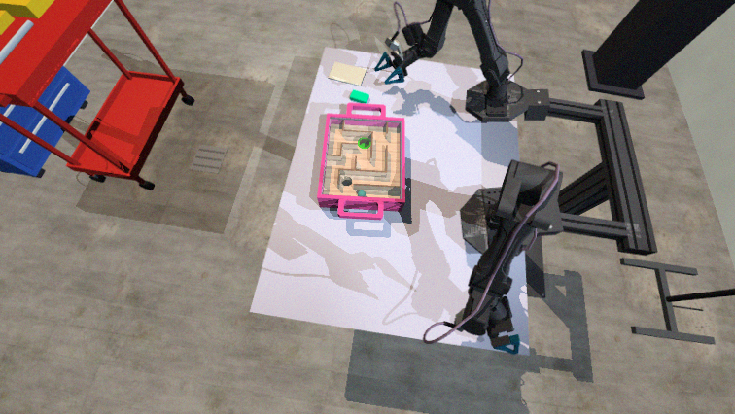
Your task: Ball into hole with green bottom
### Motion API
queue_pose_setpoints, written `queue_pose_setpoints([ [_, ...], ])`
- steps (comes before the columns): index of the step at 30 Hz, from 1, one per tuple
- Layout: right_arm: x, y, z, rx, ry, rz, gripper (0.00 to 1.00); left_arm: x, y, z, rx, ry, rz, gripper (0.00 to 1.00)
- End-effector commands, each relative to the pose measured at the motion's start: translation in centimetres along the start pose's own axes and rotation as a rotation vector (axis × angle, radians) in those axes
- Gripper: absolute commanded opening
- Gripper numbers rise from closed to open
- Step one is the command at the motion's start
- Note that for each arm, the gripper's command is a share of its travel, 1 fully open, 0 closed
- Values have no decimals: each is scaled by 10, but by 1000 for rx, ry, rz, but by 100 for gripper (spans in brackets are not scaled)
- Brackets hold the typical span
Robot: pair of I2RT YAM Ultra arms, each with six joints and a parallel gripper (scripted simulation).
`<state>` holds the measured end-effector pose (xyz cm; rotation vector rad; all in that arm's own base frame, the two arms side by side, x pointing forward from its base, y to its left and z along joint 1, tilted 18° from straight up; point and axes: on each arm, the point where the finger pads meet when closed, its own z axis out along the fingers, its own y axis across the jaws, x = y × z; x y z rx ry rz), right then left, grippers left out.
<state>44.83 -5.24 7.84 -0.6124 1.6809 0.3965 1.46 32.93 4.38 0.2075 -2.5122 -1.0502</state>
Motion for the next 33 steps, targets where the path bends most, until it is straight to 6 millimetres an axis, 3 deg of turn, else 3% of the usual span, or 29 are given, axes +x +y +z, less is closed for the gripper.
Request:
queue_pose_setpoints([
  [1, -4, -1, 0, 2, -6, -11, 100, 0, 3, -1, -7, 0, -7, 100],
  [18, -3, 1, 0, -10, -6, -3, 100, 2, 5, -1, -10, 7, -12, 100],
  [19, -3, 1, 0, -10, -6, -3, 100, 2, 5, -1, -10, 7, -12, 34],
  [33, -3, 1, 0, -10, -6, -3, 100, 2, 5, -1, -10, 7, -12, 34],
])
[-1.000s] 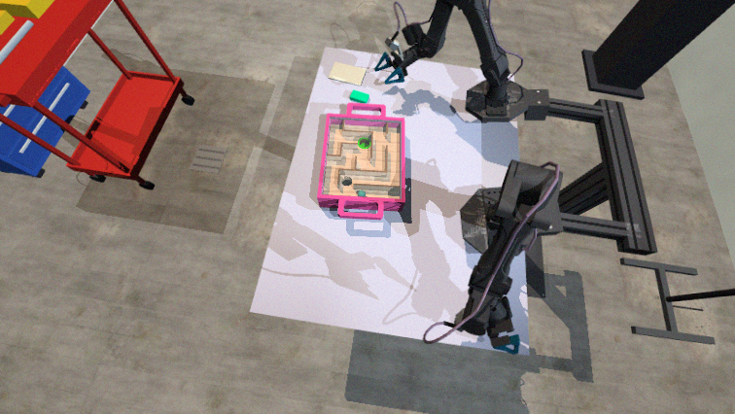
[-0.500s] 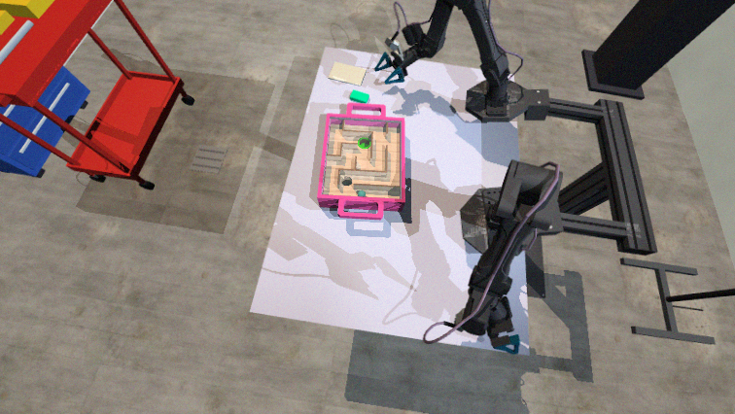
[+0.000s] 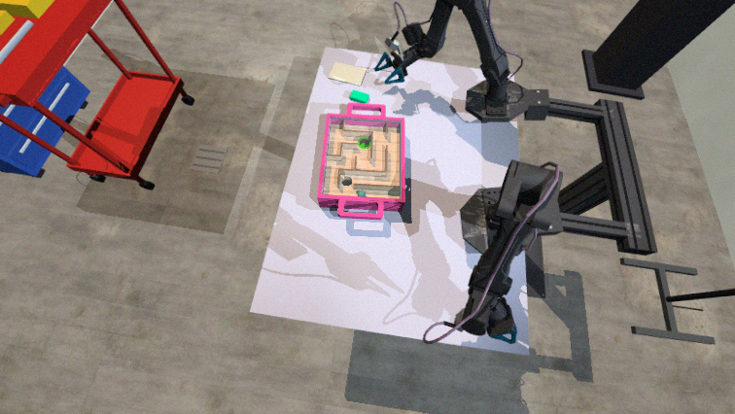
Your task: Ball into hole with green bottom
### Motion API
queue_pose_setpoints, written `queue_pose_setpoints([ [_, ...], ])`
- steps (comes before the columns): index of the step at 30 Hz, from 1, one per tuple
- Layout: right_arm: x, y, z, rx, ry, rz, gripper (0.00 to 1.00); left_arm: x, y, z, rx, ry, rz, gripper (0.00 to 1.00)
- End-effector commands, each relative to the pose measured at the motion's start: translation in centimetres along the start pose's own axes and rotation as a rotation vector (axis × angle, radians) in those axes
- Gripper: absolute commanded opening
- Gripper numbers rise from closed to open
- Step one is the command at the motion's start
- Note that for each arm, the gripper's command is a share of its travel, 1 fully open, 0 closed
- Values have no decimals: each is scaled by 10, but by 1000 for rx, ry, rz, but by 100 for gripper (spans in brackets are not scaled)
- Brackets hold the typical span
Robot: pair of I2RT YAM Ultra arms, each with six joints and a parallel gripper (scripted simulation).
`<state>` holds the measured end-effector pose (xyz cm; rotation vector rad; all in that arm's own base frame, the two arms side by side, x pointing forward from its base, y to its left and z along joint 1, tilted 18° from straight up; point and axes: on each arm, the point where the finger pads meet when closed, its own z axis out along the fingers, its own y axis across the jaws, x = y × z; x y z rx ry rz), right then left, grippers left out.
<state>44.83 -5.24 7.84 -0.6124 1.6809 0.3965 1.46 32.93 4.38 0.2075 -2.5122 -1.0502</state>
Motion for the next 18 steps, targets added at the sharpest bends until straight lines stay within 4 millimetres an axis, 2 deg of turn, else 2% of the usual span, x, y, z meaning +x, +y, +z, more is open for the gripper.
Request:
queue_pose_setpoints([
  [1, -3, 1, 0, -10, -6, -3, 100, 2, 5, -1, -10, 7, -12, 34],
  [2, -4, 1, 0, -8, -8, -7, 100, 2, 5, -1, -10, 7, -12, 34],
  [3, -3, 1, 0, -10, -6, -3, 34, 2, 5, -1, -10, 7, -12, 34],
  [18, -3, 1, 0, -10, -6, -3, 34, 2, 5, -1, -10, 7, -12, 34],
])
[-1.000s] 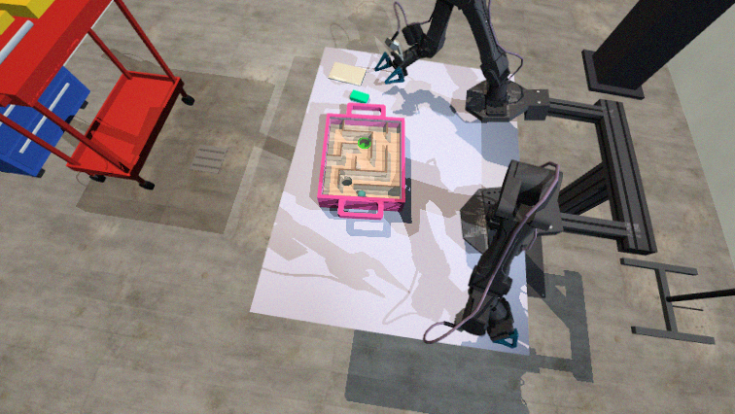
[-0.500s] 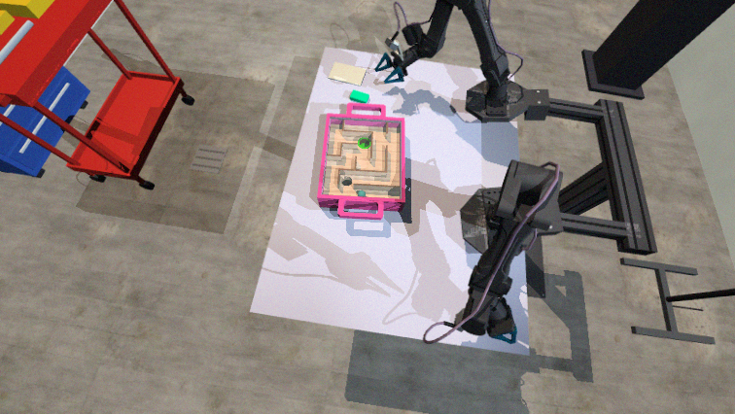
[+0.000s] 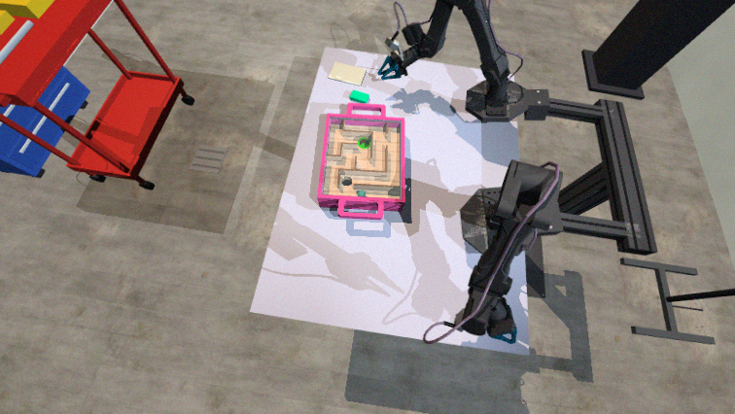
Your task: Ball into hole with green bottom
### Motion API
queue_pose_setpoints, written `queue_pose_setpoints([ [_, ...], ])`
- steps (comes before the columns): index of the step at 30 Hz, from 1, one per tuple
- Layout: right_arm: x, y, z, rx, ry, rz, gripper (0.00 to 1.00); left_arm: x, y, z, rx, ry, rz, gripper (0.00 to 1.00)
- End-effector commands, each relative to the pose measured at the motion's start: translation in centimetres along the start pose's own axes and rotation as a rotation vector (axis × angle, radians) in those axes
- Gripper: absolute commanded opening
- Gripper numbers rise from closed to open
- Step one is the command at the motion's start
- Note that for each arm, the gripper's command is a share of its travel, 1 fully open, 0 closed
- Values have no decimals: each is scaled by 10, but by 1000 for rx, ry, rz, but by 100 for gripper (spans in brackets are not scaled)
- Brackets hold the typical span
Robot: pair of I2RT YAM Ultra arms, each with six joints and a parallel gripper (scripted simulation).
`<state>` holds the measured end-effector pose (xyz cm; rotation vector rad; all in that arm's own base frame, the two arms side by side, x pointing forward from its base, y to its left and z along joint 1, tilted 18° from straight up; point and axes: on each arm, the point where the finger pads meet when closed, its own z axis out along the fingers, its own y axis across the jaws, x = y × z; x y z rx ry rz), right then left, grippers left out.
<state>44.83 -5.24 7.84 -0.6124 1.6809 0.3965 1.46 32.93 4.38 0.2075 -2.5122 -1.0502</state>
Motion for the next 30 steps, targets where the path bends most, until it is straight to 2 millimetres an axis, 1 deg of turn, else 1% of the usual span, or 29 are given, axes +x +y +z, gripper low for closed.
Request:
queue_pose_setpoints([
  [1, -4, 1, 0, -8, -8, -7, 34, 1, 3, -1, -8, 3, -9, 34],
  [2, -26, -12, 6, 21, -19, -44, 34, -15, 16, -6, -33, -48, -30, 34],
  [4, -14, -15, 8, 51, 26, 18, 34, -20, 3, -4, 8, -51, -13, 34],
  [6, -6, -21, 12, 89, 77, 77, 34, -28, 5, -10, 1, -81, -37, 34],
  [8, 0, -27, 16, 137, 138, 138, 34, -42, 0, -14, 16, -111, -44, 34],
  [10, 8, -34, 20, 198, 212, 209, 34, -58, 2, -24, 13, -162, -71, 34],
  [11, 12, -35, 20, 218, 241, 235, 34, -63, 1, -27, 18, -171, -75, 34],
  [13, 15, -38, 23, 264, 297, 278, 34, -77, 0, -36, 20, -213, -87, 34],
  [15, 15, -40, 25, 292, 332, 301, 34, -89, -1, -44, 22, -243, -92, 34],
  [17, 15, -40, 25, 292, 332, 301, 34, -89, -1, -44, 22, -243, -92, 34],
  [18, 22, -40, 26, 308, 365, 324, 34, -93, -1, -47, 21, -253, -99, 34],
  [19, 16, -42, 26, 346, 392, 337, 34, -105, -3, -55, 28, -290, -101, 34],
  [21, 25, -43, 21, 426, 490, 393, 34, -122, -7, -69, 43, -342, -123, 34],
  [22, 36, -41, 21, 413, 505, 407, 34, -119, -7, -66, 40, -324, -116, 34],
  [23, 25, -42, 26, 417, 495, 392, 34, -128, -7, -74, 39, -358, -113, 34],
  [24, 24, -42, 25, 437, 514, 399, 34, -134, -9, -79, 44, -374, -116, 34],
  [25, 17, -43, 23, 474, 538, 404, 34, -144, -11, -87, 52, -406, -125, 34],
  [27, 25, -41, 16, 532, 617, 436, 34, -154, -16, -98, 69, -438, -136, 34],
  [28, 31, -40, 16, 535, 636, 444, 34, -156, -17, -99, 70, -438, -133, 34],
  [29, 26, -39, 17, 548, 644, 440, 34, -162, -19, -106, 74, -463, -133, 34],
  [30, 26, -39, 15, 568, 666, 445, 34, -167, -21, -111, 80, -478, -135, 34],
])
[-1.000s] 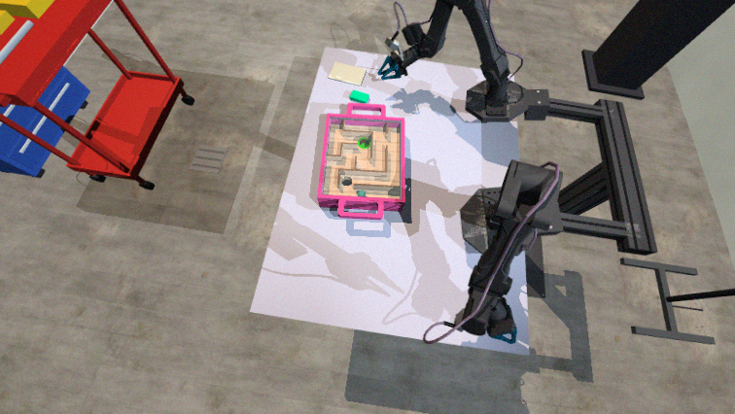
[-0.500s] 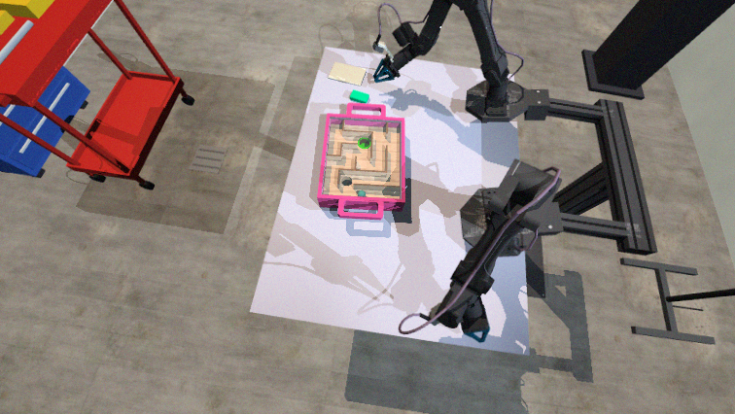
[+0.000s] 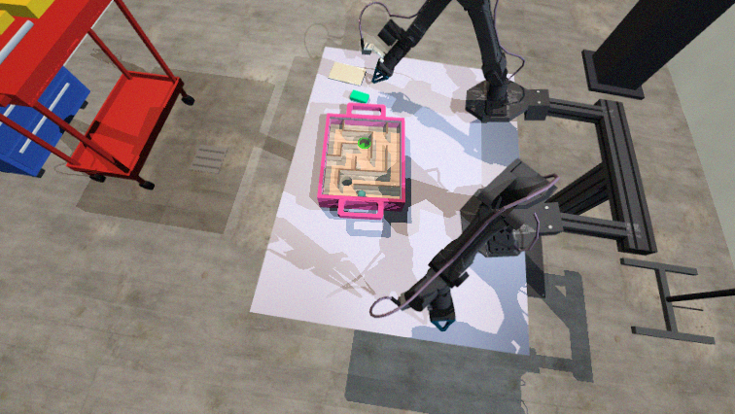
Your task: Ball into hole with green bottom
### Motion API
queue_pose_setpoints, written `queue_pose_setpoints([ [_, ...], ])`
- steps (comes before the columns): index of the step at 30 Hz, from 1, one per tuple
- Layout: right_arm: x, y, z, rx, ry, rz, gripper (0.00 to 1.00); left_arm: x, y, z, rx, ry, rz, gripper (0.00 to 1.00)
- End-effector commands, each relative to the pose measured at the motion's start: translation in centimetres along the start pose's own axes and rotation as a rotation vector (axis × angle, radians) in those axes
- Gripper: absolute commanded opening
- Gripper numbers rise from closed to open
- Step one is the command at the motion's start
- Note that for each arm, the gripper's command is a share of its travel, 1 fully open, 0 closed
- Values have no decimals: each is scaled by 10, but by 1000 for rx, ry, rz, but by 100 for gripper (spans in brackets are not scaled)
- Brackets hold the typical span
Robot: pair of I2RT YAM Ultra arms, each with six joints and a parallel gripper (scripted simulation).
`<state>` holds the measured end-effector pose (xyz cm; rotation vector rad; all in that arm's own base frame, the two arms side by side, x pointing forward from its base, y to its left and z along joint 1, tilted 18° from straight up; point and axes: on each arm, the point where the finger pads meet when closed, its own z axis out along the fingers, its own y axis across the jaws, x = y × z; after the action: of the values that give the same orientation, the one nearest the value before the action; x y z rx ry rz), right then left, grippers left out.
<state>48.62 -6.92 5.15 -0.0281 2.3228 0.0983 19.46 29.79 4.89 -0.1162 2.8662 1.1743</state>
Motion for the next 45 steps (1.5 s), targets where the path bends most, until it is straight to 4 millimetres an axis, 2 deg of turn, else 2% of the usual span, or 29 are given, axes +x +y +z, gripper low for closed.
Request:
queue_pose_setpoints([
  [1, -6, -10, -16, 152, 124, 57, 34, -29, -12, -9, 53, -60, -52, 34],
  [2, 0, -12, -19, 190, 162, 68, 34, -35, -17, -12, 63, -73, -59, 34],
  [4, 0, -12, -19, 190, 162, 68, 34, -35, -17, -12, 63, -73, -59, 34],
  [5, 13, -14, -15, 220, 217, 76, 34, -40, -19, -14, 68, -82, -67, 34],
  [7, 15, -14, -19, 260, 250, 77, 34, -52, -26, -21, 80, -112, -65, 34],
  [8, 14, -14, -24, 288, 263, 78, 34, -58, -29, -24, 89, -127, -68, 34],
  [9, -6, -13, -45, 338, 234, 77, 34, -72, -36, -32, 110, -167, -77, 34],
  [12, 9, -22, -70, 493, 341, 69, 34, -98, -59, -50, 172, -225, -104, 34],
  [13, 32, -10, -57, 475, 417, 43, 34, -106, -65, -58, 190, -247, -114, 34],
  [14, 25, 10, -40, 382, 384, 25, 34, -113, -72, -65, 208, -263, -121, 34],
  [15, -5, 22, -36, 323, 275, 17, 34, -120, -79, -71, 226, -277, -124, 34],
  [16, -11, 30, -35, 305, 255, 4, 34, -128, -87, -79, 246, -298, -125, 34],
  [19, -9, 51, -33, 282, 264, -32, 34, -147, -111, -103, 308, -345, -132, 34],
  [21, -9, 51, -33, 282, 264, -32, 34, -147, -111, -103, 308, -345, -132, 34],
  [22, -6, 56, -32, 275, 271, -42, 34, -152, -117, -110, 324, -357, -137, 34],
  [23, -15, 64, -30, 266, 250, -54, 34, -158, -126, -119, 344, -373, -135, 34],
  [25, -16, 79, -34, 245, 238, -76, 34, -167, -142, -136, 388, -399, -138, 34],
  [26, -33, 92, -43, 217, 190, -84, 34, -173, -151, -147, 416, -417, -139, 34],
  [27, -33, 99, -42, 205, 190, -95, 34, -176, -159, -156, 439, -428, -139, 34],
  [30, -9, 114, -31, 198, 244, -135, 34, -184, -183, -182, 504, -452, -141, 34],
  [31, -15, 117, -31, 197, 231, -138, 34, -185, -187, -186, 511, -451, -141, 34],
  [36, -11, 136, -35, 166, 219, -167, 34, -191, -207, -211, 556, -493, -109, 34],
  [38, -11, 136, -35, 166, 219, -167, 34, -191, -207, -211, 556, -493, -109, 34],
  [40, -3, 141, -36, 157, 235, -180, 34, -193, -211, -223, 575, -512, -110, 34],
  [41, -3, 145, -36, 152, 235, -186, 34, -192, -221, -222, 587, -497, -100, 34],
  [43, 5, 149, -37, 146, 246, -197, 34, -194, -220, -240, 613, -529, -116, 34],
  [45, 6, 159, -37, 121, 247, -206, 34, -192, -233, -243, 632, -517, -98, 34],
])
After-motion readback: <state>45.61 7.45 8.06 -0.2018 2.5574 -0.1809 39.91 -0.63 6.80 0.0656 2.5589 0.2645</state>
